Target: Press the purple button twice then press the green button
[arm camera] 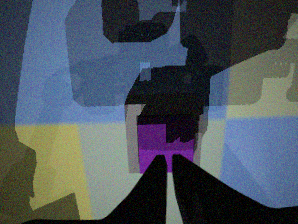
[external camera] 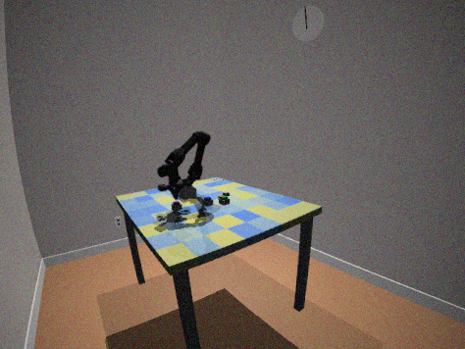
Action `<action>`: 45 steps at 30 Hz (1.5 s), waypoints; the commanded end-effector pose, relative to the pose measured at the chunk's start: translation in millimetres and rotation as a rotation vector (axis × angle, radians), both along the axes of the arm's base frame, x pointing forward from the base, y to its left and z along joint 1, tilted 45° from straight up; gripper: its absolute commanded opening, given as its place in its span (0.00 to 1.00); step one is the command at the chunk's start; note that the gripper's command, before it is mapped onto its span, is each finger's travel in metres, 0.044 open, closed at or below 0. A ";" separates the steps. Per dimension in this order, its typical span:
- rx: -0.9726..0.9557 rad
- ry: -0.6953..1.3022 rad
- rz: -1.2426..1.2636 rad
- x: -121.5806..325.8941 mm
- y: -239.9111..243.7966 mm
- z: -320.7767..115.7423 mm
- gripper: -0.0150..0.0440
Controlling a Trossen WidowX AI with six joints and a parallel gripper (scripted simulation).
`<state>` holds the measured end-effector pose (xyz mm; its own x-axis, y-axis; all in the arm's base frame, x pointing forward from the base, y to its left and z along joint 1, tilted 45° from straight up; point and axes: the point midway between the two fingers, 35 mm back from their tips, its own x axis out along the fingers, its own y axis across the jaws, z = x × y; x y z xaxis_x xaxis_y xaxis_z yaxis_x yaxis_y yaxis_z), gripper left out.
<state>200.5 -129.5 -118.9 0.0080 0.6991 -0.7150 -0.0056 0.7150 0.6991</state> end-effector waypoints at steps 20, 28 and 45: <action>-0.046 0.000 -0.010 75.8 20.9 141.7 0.29; -0.002 -0.006 0.001 98.5 129.6 232.9 0.29; 0.009 -0.006 0.005 97.6 185.4 199.1 0.29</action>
<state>298.2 48.7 86.9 0.0013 0.7018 -0.7124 -0.0183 0.7123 0.7017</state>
